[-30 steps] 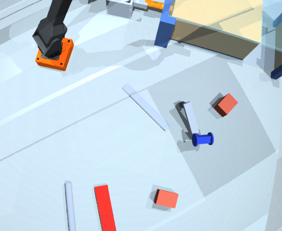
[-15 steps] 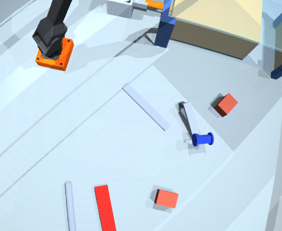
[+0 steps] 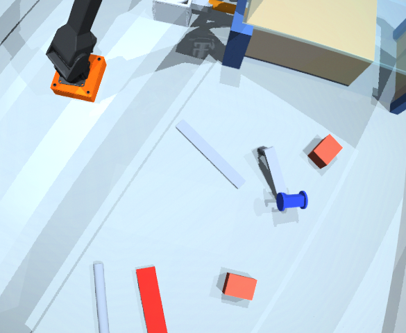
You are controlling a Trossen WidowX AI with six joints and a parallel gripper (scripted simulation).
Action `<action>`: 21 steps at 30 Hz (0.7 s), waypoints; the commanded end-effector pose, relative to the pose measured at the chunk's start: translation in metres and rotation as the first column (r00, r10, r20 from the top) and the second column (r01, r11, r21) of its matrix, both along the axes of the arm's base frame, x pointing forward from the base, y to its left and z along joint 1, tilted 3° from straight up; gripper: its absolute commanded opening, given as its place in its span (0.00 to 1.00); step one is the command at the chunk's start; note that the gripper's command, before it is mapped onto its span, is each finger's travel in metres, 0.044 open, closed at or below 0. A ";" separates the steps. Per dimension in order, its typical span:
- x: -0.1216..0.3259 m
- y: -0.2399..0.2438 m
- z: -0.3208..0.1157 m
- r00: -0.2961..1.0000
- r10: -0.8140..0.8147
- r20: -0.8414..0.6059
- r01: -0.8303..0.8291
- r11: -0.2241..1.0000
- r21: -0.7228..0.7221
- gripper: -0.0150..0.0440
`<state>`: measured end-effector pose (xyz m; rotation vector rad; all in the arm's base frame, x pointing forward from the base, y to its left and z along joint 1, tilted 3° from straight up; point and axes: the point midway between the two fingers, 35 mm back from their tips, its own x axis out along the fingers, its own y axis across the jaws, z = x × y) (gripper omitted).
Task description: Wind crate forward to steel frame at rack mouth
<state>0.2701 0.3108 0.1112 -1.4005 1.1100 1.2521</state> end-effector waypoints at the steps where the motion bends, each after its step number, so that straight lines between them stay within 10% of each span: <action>1: -0.014 0.013 -0.002 1.000 0.015 -0.027 -0.014 1.000 0.017 0.25; 21: -0.035 0.026 -0.003 0.999 0.015 -0.029 -0.014 1.000 0.018 0.25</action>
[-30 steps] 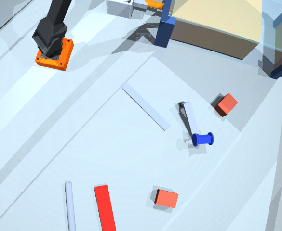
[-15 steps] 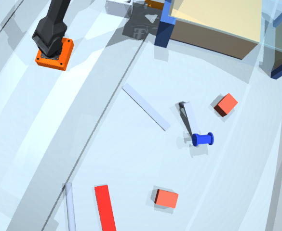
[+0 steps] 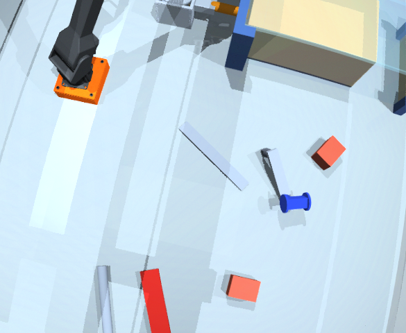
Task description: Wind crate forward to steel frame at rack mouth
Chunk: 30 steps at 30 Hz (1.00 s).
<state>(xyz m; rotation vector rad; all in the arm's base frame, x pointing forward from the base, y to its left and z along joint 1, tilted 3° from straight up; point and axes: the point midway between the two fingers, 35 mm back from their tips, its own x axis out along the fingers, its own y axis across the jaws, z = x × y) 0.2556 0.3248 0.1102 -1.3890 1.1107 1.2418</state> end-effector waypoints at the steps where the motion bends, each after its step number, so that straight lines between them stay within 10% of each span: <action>1: -0.022 0.012 -0.002 0.999 0.028 -0.033 -0.028 1.000 0.013 0.25; 30: -0.057 0.021 -0.004 0.999 0.028 -0.036 -0.028 1.000 0.014 0.25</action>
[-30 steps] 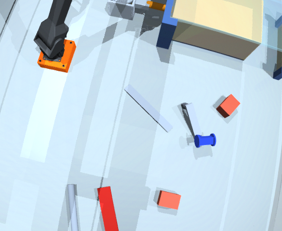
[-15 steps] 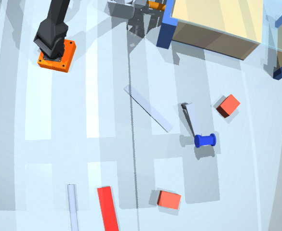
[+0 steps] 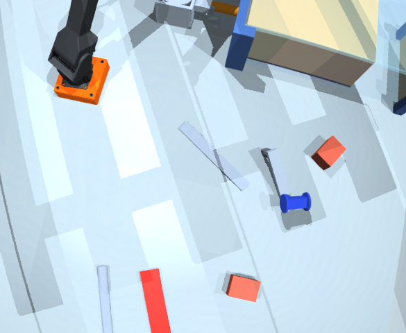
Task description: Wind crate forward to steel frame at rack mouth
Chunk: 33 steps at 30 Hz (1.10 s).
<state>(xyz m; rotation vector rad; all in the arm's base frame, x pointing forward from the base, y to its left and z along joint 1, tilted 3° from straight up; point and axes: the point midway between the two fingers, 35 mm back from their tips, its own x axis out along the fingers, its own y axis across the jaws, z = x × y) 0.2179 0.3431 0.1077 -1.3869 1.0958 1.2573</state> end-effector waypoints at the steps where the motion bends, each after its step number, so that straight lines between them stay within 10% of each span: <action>1: -0.020 0.002 -0.002 0.999 0.016 -0.033 -0.016 1.000 0.001 0.25; 33: -0.059 -0.004 -0.004 0.999 0.016 -0.037 -0.016 1.000 0.000 0.25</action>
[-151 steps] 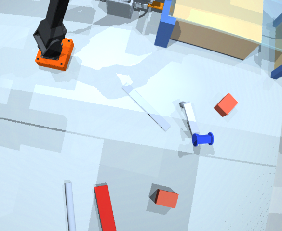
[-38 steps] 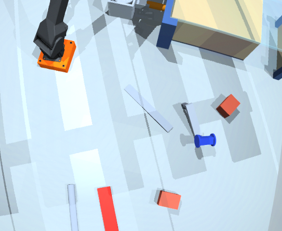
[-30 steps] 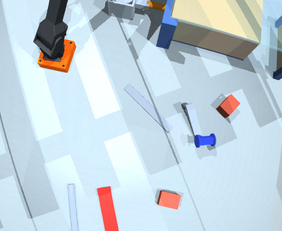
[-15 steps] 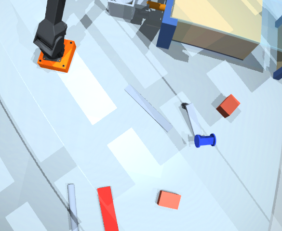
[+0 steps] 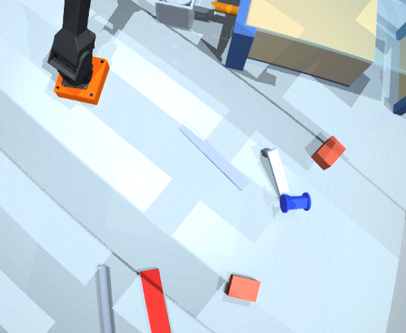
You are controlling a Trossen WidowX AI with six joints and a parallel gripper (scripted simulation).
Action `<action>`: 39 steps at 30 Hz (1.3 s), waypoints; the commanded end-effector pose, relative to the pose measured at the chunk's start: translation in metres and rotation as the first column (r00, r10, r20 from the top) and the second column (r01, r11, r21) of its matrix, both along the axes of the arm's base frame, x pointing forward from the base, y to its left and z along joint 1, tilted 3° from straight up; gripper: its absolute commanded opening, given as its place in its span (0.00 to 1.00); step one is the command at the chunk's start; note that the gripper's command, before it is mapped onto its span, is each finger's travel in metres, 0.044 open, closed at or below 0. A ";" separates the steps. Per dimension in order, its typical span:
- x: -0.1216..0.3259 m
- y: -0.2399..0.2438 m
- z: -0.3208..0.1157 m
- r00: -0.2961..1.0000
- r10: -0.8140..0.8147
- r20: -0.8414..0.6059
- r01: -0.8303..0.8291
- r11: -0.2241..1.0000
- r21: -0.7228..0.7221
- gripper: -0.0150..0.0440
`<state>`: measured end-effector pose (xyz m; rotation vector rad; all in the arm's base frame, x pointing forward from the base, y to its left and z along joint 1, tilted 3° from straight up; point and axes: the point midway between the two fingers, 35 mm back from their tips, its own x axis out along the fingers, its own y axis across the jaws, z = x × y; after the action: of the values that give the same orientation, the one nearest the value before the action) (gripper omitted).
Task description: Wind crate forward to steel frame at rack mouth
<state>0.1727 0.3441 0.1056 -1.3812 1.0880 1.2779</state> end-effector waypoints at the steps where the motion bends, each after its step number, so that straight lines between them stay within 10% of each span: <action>1: -0.015 -0.005 -0.002 1.000 0.005 -0.027 -0.006 1.000 -0.011 0.25; 16: -0.014 -0.004 0.000 1.000 -0.002 0.002 0.002 1.000 0.007 0.25; 33: -0.015 -0.004 0.000 1.000 -0.002 0.002 0.002 1.000 0.007 1.00; 39: -0.014 -0.003 0.010 1.000 -0.002 0.002 0.002 1.000 0.008 1.00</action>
<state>0.1578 0.3385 0.1062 -1.3790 1.0881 1.2767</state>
